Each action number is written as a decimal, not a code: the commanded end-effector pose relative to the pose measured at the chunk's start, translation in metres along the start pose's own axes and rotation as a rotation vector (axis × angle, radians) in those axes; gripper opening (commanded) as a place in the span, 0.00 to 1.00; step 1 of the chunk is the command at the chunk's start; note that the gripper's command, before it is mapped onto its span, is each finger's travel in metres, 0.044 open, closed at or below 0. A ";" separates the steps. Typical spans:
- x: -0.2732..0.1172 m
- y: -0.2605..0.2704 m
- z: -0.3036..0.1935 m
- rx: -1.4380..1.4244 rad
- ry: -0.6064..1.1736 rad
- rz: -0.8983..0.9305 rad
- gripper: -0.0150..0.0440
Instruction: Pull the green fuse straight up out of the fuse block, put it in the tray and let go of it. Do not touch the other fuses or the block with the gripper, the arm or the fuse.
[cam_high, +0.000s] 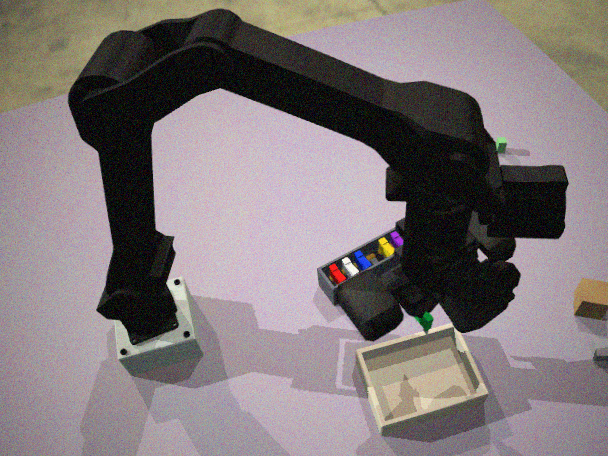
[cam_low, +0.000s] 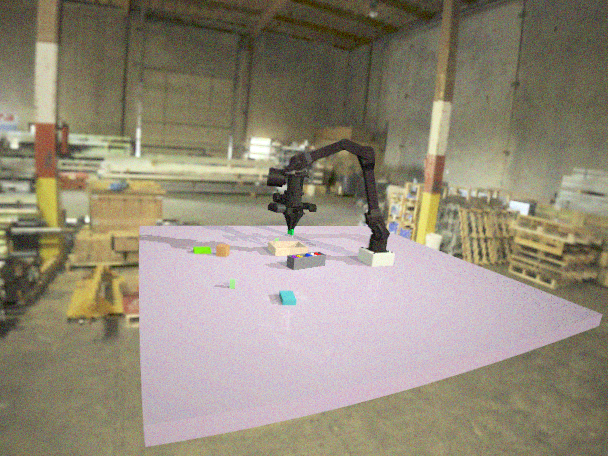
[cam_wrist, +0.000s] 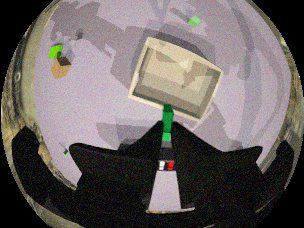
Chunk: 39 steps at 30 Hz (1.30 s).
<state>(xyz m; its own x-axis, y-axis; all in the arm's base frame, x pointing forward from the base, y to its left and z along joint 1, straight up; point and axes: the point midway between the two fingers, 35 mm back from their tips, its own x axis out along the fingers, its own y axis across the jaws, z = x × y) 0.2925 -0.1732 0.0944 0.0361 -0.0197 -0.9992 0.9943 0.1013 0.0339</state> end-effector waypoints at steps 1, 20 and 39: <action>0.003 -0.009 0.019 -0.004 0.004 -0.010 0.25; 0.021 -0.020 0.037 -0.004 0.002 -0.011 0.25; 0.043 -0.021 0.037 -0.004 0.002 -0.011 0.25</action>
<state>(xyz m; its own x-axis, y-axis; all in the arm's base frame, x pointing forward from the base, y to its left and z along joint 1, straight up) 0.2787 -0.2138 0.0563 0.0357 -0.0248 -0.9991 0.9943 0.1009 0.0330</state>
